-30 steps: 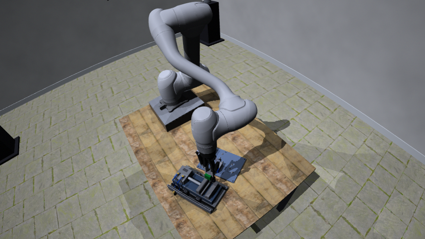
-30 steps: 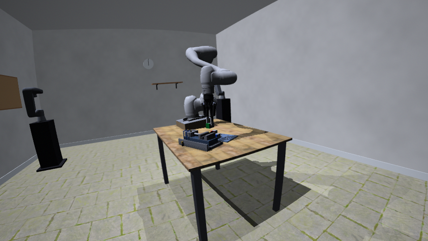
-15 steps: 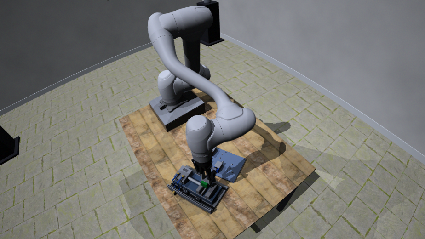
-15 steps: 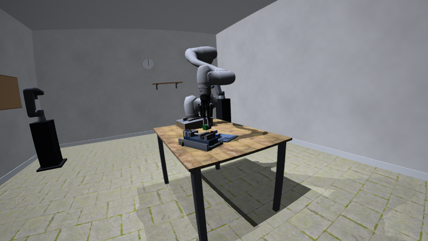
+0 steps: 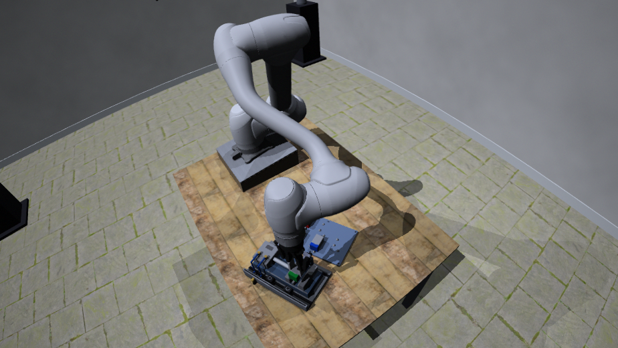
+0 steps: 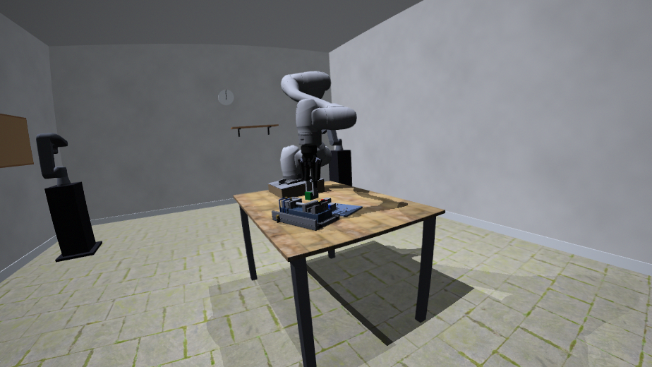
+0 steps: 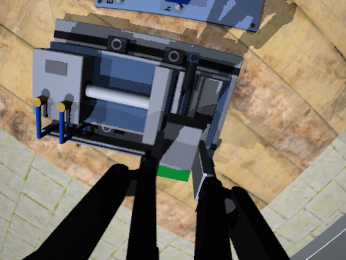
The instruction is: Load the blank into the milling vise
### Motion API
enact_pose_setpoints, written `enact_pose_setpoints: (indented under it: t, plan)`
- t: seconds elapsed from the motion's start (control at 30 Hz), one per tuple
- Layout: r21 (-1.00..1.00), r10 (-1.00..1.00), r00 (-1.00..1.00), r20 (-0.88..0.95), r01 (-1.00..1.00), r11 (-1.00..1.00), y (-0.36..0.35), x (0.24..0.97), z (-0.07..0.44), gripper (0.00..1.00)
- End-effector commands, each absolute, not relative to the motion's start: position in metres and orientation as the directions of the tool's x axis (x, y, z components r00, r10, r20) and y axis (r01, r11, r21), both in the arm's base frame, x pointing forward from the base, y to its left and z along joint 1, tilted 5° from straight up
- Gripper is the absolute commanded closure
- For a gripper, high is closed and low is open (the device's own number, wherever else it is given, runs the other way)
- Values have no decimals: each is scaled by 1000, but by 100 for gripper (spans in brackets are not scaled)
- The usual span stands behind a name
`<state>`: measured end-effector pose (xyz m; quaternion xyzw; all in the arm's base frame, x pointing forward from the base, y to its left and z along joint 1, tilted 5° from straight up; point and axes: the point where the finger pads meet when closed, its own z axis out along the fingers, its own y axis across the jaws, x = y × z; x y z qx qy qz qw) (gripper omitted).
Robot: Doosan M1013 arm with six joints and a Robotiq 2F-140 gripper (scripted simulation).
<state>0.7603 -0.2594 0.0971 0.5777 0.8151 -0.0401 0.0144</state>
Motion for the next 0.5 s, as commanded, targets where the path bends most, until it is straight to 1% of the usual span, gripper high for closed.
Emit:
enact_pose_setpoints:
  t: [0.0,0.47]
  plan:
    - [-49,941,-332,-70,943,329,-258,759,97,100]
    - [-49,941,-332,-70,943,329,-253,757,97,100]
